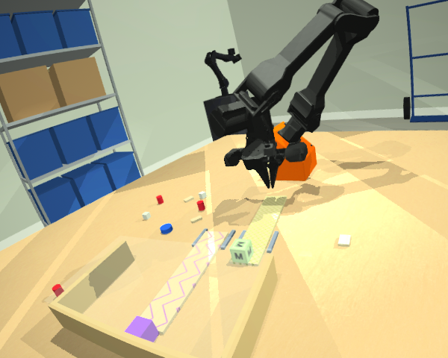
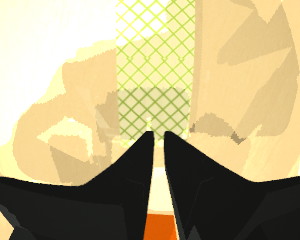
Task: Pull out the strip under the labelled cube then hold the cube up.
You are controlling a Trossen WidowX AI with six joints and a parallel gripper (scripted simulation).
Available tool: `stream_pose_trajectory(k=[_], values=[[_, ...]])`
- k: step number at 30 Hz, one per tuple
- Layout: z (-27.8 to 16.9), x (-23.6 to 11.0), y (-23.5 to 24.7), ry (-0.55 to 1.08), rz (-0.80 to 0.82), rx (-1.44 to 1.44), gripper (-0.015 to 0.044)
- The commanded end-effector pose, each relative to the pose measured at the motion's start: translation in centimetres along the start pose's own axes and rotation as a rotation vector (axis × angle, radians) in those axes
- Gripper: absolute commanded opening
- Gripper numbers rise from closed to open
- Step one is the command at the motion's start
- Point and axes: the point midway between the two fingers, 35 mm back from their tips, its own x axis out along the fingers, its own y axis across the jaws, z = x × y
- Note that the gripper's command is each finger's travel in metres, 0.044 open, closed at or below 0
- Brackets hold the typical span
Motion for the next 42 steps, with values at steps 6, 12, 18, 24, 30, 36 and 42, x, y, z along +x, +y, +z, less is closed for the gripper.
stream_pose_trajectory(k=[6,12,18,24,30,36,42], values=[[3.5,-0.5,0.0,0.002,-0.002,0.019,0.0236],[5.8,-1.0,0.0,0.001,-0.003,0.018,0.0394],[8.1,-1.4,0.0,0.000,-0.003,0.016,0.0440],[10.4,-1.8,0.0,-0.001,-0.003,0.015,0.0440],[12.7,-2.2,0.0,-0.003,-0.003,0.014,0.0440],[15.1,-2.5,0.0,-0.004,-0.003,0.013,0.0440],[17.4,-2.8,0.1,-0.005,-0.003,0.012,0.0440]])
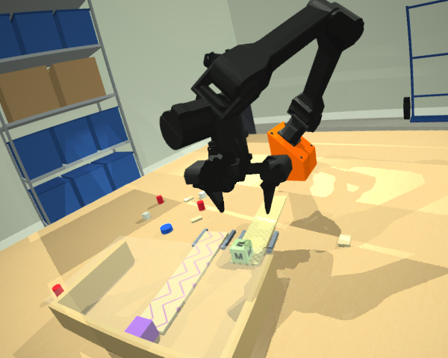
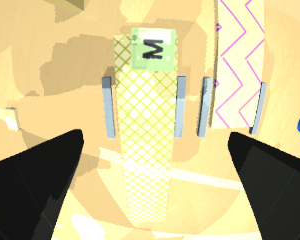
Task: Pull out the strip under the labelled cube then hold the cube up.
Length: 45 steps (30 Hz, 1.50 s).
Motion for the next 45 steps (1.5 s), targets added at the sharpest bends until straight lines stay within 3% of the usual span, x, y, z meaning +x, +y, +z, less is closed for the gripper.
stream_pose_trajectory(k=[1,11,19,45], values=[[1.5,0.2,0.0,0.008,0.008,0.008,0.0440],[4.9,0.5,0.3,0.007,0.009,0.006,0.0440],[5.0,1.6,0.3,0.006,0.009,0.006,0.0250],[4.9,5.8,0.5,0.006,0.011,0.006,0.0250]])
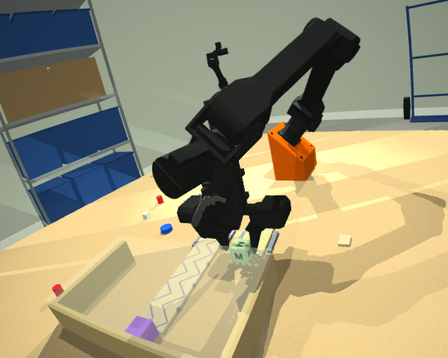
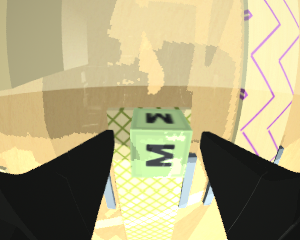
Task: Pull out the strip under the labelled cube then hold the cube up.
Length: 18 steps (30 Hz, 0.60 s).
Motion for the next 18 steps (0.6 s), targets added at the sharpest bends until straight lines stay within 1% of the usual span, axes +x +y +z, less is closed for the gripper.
stream_pose_trajectory(k=[1,12,16,18], values=[[-0.33,1.12,-0.03,0.011,0.008,0.009,0.0250],[-0.34,1.22,-0.02,0.011,0.008,0.009,0.0250],[-0.24,0.96,0.03,0.007,0.003,0.003,0.0145],[-0.24,0.96,0.03,0.007,0.003,0.003,0.0132]])
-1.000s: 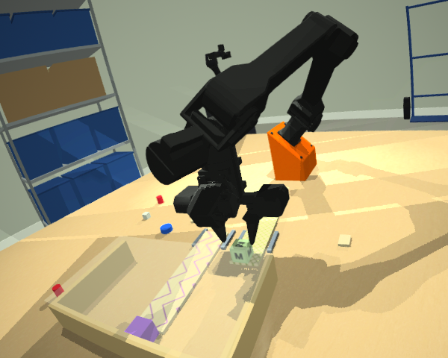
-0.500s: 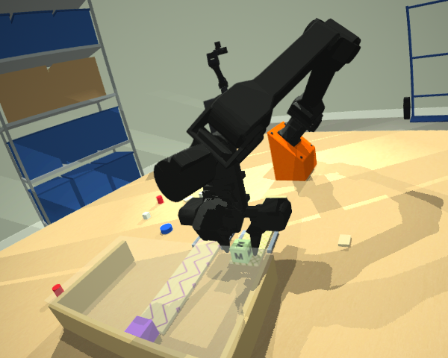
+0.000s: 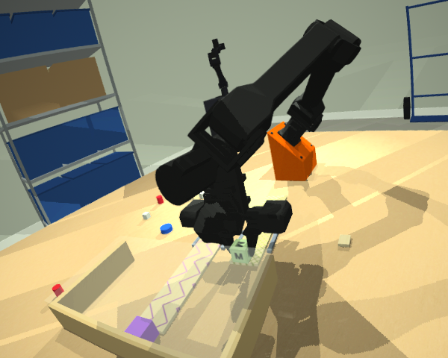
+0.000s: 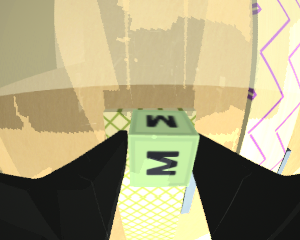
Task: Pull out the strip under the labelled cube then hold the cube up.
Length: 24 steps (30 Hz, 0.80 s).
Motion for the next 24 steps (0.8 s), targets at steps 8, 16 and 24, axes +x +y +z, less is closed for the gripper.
stream_pose_trajectory(k=[8,16,24], values=[[-0.1,-0.1,0.0,0.000,0.000,0.000,0.0020],[-3.1,-2.4,-0.1,0.004,0.000,0.005,0.0000],[-6.0,-4.2,0.0,0.007,0.003,0.009,0.0000]])
